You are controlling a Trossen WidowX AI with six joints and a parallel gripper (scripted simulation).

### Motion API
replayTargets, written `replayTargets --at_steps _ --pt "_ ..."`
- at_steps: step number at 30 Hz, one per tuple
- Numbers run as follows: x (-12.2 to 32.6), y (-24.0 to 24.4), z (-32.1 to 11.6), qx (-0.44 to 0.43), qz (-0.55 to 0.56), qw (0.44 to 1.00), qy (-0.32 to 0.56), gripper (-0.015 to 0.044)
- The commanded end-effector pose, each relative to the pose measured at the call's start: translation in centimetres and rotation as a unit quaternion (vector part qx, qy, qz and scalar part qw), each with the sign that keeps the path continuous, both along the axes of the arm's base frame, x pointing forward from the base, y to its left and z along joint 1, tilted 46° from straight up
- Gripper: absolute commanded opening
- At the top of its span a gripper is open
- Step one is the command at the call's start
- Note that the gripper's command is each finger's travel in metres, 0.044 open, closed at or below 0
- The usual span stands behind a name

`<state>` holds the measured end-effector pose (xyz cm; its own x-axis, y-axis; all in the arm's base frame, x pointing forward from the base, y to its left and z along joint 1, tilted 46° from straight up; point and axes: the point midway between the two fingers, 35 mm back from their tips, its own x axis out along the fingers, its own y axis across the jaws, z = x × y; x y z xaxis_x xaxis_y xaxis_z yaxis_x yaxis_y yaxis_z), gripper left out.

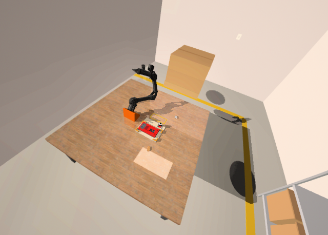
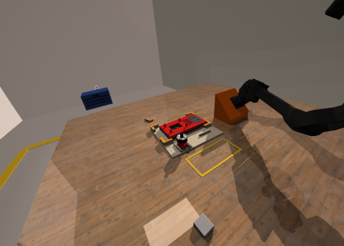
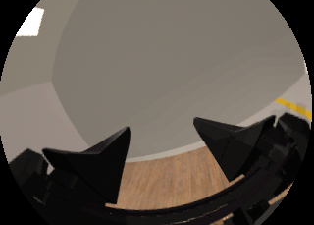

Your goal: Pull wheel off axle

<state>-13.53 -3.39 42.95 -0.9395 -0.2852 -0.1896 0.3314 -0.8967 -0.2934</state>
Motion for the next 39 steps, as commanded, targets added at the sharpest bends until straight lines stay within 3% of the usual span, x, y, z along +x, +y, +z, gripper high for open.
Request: replayTargets --at_steps 1,4,13,23,30,39 --pt "0.0 -0.2 0.0 0.000 0.003 1.000 -0.002 0.0374" --pt "-0.3 -2.9 -0.6 0.001 0.051 0.998 -0.029 0.0300" --pt "1.7 -12.7 -3.8 0.019 0.214 0.966 -0.141 0.0300" --pt "8.3 -20.8 -8.1 0.065 0.353 0.895 -0.267 0.0300" --pt "14.9 -24.2 -11.3 0.117 0.429 0.824 -0.350 0.0300" --pt "22.8 -24.4 -15.2 0.192 0.470 0.749 -0.425 0.0300"
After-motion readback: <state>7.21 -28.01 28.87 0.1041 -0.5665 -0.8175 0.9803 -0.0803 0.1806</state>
